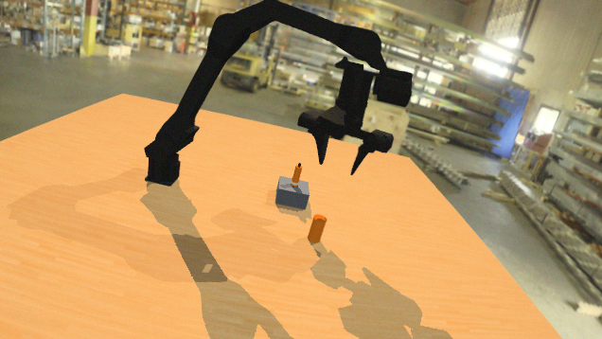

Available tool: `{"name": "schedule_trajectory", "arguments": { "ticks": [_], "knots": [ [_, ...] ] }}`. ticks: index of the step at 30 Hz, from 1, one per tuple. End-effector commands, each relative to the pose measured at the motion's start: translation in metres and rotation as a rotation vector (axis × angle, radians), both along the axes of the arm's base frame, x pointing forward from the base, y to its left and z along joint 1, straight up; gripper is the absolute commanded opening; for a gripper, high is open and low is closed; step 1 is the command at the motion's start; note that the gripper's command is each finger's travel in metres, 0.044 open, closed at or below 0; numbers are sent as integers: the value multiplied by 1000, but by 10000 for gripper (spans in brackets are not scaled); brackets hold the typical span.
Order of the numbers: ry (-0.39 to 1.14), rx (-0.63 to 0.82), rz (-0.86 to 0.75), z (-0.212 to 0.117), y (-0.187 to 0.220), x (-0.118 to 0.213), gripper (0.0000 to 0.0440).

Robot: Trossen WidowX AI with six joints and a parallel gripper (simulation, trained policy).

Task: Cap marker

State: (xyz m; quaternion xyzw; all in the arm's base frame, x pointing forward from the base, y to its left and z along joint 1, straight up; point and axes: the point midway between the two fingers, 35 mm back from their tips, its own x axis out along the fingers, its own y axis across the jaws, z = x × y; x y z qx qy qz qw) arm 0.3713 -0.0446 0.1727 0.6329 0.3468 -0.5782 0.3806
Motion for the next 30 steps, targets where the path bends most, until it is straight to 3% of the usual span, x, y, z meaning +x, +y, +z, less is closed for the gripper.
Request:
{"name": "schedule_trajectory", "arguments": {
  "ticks": [1,30],
  "knots": [
    [11,-7,-13,-4,-10,1,327],
    [149,39,-56,-68,-64,-6,304]
  ]
}}
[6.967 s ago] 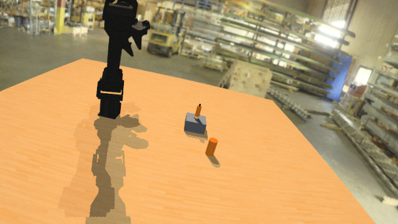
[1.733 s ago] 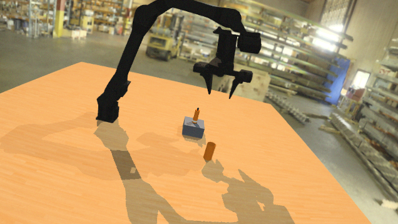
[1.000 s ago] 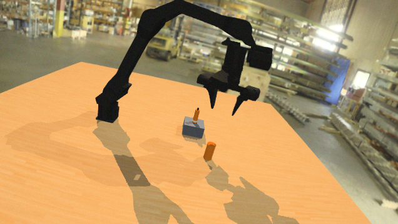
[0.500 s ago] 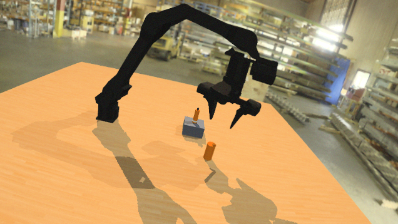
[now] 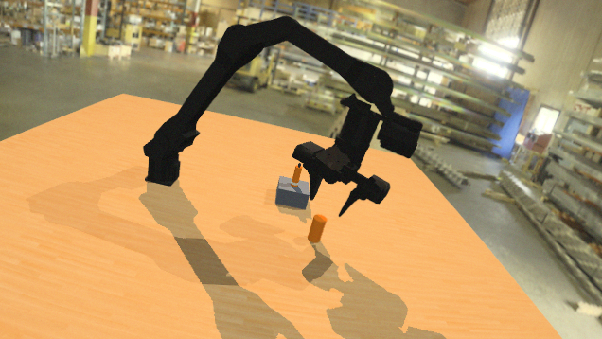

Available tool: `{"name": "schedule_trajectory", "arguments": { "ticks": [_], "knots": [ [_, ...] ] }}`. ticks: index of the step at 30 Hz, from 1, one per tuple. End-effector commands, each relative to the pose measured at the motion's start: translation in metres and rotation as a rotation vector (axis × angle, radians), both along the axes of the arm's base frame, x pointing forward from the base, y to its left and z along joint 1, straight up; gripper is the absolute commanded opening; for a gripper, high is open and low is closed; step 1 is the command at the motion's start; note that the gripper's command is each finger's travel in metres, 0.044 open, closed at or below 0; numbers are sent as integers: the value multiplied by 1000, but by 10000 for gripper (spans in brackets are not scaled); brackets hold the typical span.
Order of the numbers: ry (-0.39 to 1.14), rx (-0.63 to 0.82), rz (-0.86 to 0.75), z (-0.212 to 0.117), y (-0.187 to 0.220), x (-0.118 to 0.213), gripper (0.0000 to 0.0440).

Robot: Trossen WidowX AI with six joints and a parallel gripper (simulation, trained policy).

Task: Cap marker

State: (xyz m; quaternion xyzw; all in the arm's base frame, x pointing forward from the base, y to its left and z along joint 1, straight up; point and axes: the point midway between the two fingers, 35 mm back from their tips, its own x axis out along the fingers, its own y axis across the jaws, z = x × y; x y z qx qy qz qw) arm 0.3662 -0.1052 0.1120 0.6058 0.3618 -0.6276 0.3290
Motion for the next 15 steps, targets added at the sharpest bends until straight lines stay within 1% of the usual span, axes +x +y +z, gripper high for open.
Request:
{"name": "schedule_trajectory", "arguments": {
  "ticks": [1,10,15],
  "knots": [
    [12,15,4,-10,-5,-1,302],
    [47,40,35,-38,-10,-7,279],
    [55,38,59,-48,-12,-9,258]
  ]
}}
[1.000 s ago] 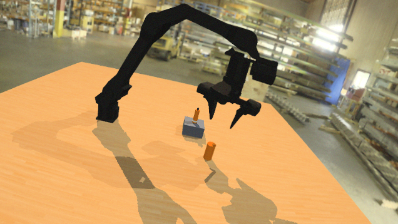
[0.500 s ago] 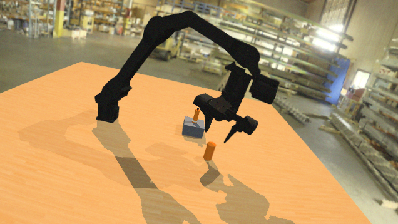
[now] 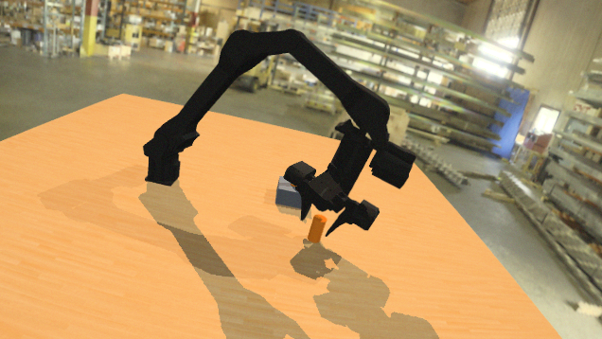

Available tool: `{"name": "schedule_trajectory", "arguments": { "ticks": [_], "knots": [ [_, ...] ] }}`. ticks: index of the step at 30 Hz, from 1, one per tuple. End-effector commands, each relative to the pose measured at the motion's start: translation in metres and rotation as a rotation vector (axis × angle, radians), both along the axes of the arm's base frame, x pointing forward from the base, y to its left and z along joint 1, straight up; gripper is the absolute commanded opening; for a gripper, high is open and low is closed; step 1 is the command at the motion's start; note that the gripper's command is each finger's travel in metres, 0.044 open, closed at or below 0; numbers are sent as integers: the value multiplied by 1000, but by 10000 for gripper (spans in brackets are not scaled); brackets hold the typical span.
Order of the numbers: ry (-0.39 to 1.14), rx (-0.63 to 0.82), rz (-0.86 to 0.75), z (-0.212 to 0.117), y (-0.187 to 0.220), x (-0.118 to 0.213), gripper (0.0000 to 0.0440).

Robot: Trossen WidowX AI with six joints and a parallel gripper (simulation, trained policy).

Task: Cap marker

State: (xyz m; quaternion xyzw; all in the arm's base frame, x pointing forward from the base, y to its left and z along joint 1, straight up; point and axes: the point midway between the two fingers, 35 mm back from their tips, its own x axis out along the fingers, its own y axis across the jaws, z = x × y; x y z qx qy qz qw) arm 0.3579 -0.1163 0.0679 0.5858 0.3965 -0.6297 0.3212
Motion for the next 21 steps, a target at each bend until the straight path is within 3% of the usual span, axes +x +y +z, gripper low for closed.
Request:
{"name": "schedule_trajectory", "arguments": {
  "ticks": [1,3,9,21],
  "knots": [
    [-1,-2,18,-5,-1,-1,249],
    [-2,-10,27,-5,-3,-1,216],
    [-18,-28,53,6,-2,0,60],
    [-90,-64,123,50,16,10,41]
  ]
}}
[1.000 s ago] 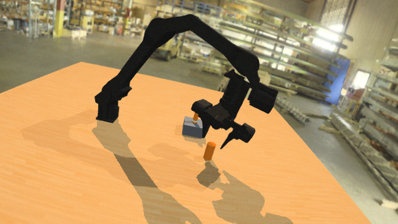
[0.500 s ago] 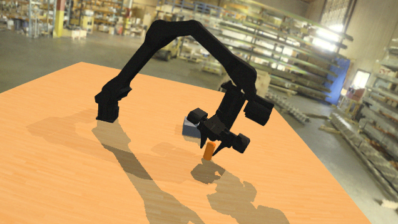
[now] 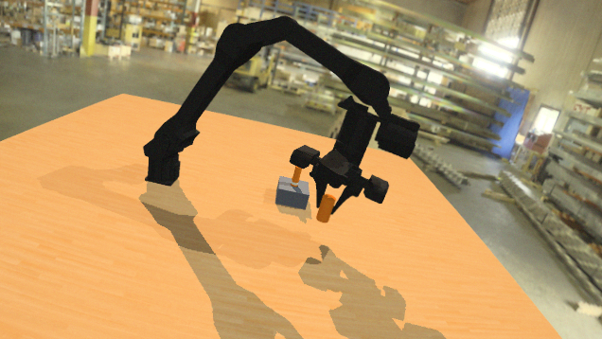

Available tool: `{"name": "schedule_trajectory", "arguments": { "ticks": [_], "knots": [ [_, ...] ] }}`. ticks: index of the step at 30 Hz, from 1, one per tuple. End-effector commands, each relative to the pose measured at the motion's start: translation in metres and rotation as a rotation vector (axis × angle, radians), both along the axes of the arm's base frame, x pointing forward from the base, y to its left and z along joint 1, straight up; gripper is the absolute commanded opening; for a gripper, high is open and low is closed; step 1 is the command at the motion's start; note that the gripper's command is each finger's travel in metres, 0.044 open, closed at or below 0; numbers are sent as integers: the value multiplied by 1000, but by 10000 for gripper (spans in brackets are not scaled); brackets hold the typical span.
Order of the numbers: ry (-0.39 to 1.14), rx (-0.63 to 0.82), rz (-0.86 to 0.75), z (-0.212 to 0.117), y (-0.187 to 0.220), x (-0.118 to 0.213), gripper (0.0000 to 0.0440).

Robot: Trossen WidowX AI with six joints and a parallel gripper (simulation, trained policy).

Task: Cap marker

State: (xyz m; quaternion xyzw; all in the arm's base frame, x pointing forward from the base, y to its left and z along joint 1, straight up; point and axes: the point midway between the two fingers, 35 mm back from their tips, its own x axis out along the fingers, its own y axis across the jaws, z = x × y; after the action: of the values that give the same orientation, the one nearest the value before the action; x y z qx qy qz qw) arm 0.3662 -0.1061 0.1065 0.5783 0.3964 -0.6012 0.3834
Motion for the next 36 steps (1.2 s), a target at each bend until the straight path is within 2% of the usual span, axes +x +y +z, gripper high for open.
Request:
{"name": "schedule_trajectory", "arguments": {
  "ticks": [1,12,26,36],
  "knots": [
    [-19,-8,26,15,10,2,42],
    [-18,11,71,44,57,-4,28],
    [16,27,141,69,118,-31,0],
    [37,25,169,74,136,-49,0]
  ]
}}
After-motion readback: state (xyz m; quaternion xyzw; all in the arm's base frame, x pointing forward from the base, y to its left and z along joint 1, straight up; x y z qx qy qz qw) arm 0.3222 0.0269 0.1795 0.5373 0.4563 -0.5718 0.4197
